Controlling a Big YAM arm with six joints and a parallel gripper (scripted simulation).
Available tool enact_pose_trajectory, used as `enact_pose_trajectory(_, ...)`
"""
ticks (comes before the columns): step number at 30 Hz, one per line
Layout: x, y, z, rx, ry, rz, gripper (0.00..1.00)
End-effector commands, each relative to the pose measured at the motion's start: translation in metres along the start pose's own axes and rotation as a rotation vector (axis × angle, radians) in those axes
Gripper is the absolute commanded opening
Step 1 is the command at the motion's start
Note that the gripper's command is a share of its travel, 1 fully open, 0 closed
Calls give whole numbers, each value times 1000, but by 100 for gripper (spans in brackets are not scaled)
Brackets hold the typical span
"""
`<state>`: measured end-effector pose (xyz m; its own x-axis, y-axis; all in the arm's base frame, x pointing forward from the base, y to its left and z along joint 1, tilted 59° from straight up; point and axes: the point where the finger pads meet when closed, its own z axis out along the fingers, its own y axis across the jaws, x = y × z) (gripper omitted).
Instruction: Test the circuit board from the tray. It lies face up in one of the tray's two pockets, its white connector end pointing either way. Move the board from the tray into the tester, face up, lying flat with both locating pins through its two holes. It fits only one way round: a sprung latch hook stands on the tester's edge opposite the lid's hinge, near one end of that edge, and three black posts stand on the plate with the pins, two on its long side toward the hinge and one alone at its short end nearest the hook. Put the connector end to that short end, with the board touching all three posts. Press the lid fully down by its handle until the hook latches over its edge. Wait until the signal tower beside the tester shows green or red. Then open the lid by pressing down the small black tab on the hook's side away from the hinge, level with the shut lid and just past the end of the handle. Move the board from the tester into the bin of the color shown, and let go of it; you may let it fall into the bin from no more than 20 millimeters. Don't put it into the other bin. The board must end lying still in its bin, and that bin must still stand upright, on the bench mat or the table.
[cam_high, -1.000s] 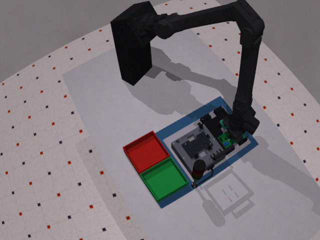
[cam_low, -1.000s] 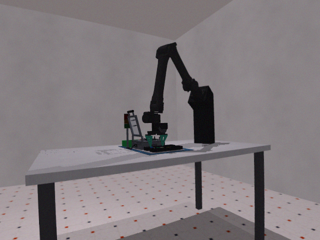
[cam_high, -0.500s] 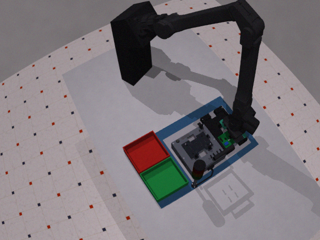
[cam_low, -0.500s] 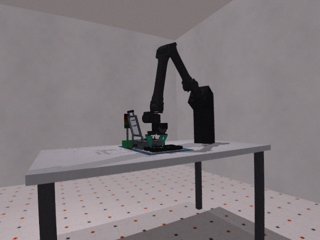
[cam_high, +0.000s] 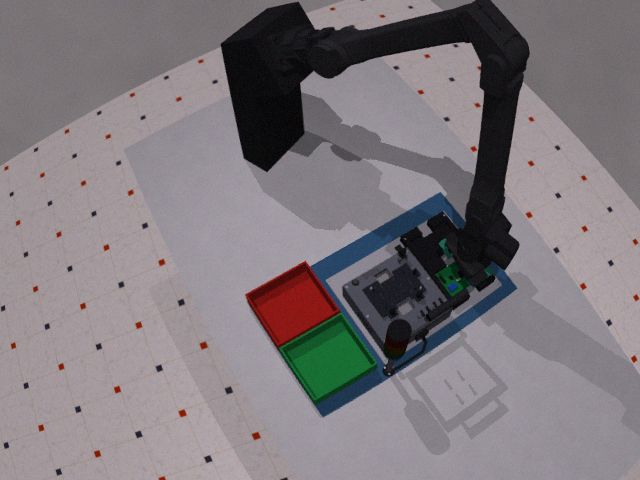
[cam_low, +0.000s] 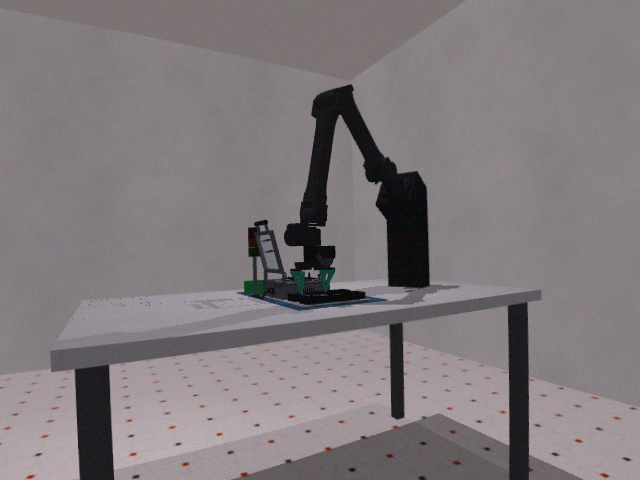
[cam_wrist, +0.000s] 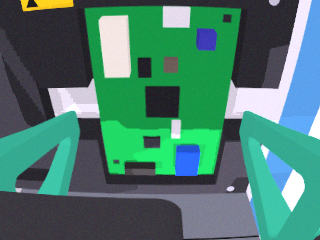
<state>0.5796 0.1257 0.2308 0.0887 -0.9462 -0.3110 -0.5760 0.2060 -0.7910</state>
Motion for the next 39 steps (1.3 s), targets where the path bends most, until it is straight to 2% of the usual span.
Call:
enact_pose_trajectory(1,-19,-20,-13,44,-30,-4,92)
enact_pose_trajectory(39,-19,-19,-13,34,-27,-3,92)
